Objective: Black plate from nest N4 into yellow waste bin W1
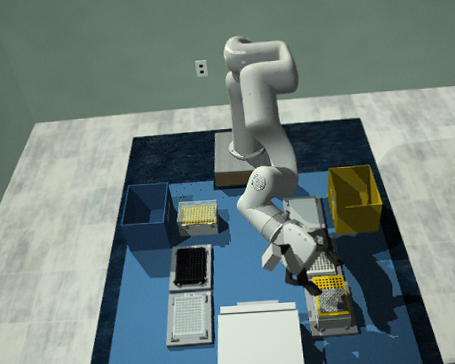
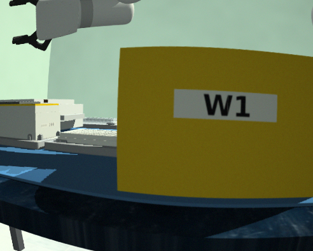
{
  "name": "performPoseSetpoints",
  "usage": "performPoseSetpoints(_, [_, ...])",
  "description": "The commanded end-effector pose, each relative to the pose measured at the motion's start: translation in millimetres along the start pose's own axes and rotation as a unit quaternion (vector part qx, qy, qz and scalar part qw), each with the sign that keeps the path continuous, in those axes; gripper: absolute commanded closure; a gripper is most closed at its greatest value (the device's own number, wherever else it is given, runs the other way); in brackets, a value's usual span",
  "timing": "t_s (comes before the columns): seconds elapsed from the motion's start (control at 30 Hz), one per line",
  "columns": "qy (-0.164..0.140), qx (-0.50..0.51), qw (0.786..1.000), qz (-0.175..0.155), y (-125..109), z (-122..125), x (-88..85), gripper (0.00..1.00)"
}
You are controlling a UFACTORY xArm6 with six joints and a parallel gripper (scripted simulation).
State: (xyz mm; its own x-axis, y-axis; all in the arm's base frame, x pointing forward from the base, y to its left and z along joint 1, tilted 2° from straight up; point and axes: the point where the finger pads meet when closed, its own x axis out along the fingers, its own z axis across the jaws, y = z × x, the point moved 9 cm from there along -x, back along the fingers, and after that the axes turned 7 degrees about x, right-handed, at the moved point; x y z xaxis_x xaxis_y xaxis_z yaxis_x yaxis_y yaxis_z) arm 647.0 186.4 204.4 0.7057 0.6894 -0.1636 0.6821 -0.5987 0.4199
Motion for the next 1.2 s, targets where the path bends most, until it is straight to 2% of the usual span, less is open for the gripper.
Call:
performPoseSetpoints(0.0, [0.004,-0.006,0.999,-0.033,0.8,-13.0,-7.5,0.00])
performPoseSetpoints(0.07, [0.003,-0.010,0.998,-0.060,-0.1,-19.5,-12.7,0.00])
performPoseSetpoints(0.17, [0.003,-0.010,0.998,-0.060,-0.7,-20.1,-13.3,0.00])
performPoseSetpoints(0.3, [-0.006,-0.018,0.994,-0.112,-3.1,-31.8,-24.4,0.00])
performPoseSetpoints(0.37, [-0.006,-0.018,0.994,-0.112,-4.6,-32.8,-26.0,0.00])
performPoseSetpoints(0.43, [-0.013,-0.022,0.990,-0.138,-6.1,-37.9,-31.9,0.00])
performPoseSetpoints(0.5, [-0.013,-0.022,0.990,-0.138,-7.0,-38.4,-33.0,0.00])
performPoseSetpoints(0.67, [-0.034,-0.030,0.981,-0.189,-11.2,-47.4,-46.5,0.00])
performPoseSetpoints(0.73, [-0.034,-0.030,0.981,-0.189,-11.2,-47.4,-46.5,0.00])
performPoseSetpoints(0.8, [-0.047,-0.034,0.975,-0.213,-12.8,-51.1,-52.7,0.00])
performPoseSetpoints(0.87, [-0.047,-0.034,0.975,-0.213,-15.2,-51.6,-56.2,0.00])
performPoseSetpoints(0.93, [-0.062,-0.038,0.969,-0.237,-16.7,-54.8,-62.4,0.00])
performPoseSetpoints(1.0, [-0.062,-0.038,0.969,-0.237,-18.2,-54.9,-64.7,0.00])
performPoseSetpoints(1.07, [-0.079,-0.041,0.962,-0.259,-19.6,-57.8,-71.0,0.00])
performPoseSetpoints(1.13, [-0.079,-0.041,0.962,-0.259,-21.1,-57.6,-73.6,0.00])
performPoseSetpoints(1.17, [-0.089,-0.043,0.957,-0.271,-21.6,-59.1,-76.6,0.00])
